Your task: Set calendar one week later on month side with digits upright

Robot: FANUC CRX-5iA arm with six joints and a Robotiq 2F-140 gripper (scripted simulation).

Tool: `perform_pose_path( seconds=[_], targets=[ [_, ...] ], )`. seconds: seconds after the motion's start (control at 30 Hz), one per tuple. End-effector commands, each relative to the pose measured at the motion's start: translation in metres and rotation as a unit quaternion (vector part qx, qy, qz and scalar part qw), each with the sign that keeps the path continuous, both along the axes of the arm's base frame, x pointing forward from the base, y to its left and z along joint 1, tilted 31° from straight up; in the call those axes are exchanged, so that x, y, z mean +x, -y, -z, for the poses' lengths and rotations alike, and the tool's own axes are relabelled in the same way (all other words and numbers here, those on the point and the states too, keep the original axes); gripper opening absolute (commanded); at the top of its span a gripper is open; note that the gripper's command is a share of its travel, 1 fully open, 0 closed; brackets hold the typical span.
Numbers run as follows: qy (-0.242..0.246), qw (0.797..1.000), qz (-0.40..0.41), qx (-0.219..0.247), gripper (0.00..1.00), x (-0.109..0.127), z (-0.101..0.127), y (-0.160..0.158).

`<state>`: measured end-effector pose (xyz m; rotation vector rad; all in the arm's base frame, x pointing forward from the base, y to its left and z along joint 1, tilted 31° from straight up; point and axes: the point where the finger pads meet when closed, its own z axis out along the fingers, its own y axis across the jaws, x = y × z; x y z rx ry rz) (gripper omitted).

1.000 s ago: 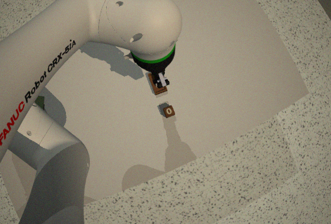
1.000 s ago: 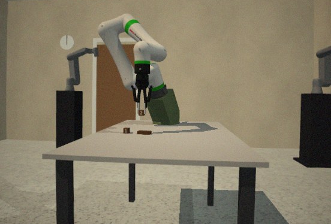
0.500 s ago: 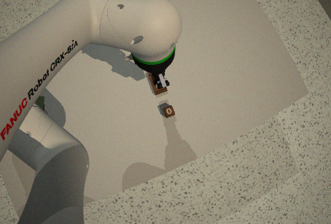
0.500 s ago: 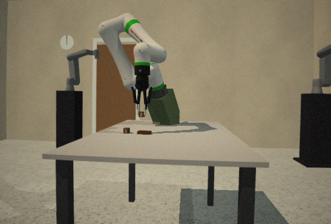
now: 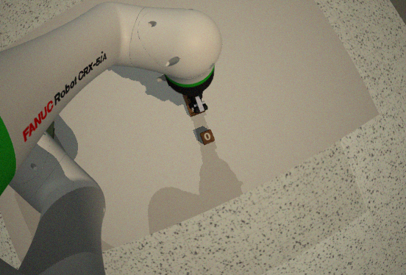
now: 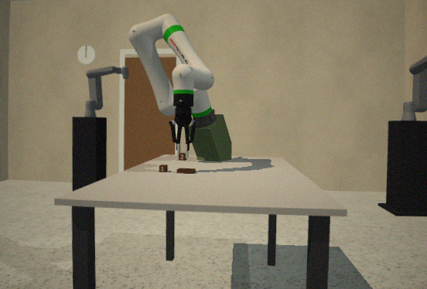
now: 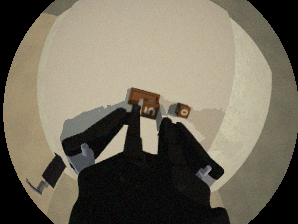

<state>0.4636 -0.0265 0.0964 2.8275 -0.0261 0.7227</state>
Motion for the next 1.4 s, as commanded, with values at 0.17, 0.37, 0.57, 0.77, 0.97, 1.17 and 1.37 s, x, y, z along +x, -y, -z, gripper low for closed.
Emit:
perform_pose_path(
  seconds=[0.17, 0.37, 0.57, 0.77, 0.97, 1.17, 1.37],
  targets=[
    [0.000, 1.000, 0.000, 0.000, 0.17, 0.0053, 0.0085, 0.0023],
    [0.000, 1.000, 0.000, 0.000, 0.17, 0.0063, 0.0103, 0.0028],
    [0.000, 1.000, 0.000, 0.000, 0.17, 0.0063, 0.0103, 0.0028],
    [0.000, 1.000, 0.000, 0.000, 0.17, 0.0063, 0.0103, 0.0028],
    [0.000, 1.000, 0.000, 0.000, 0.17, 0.0063, 0.0103, 0.0028],
    [0.000, 1.000, 0.000, 0.000, 0.17, 0.0063, 0.0103, 0.0028],
    [0.000, 1.000, 0.000, 0.000, 0.17, 0.0063, 0.0103, 0.0028]
  ],
)
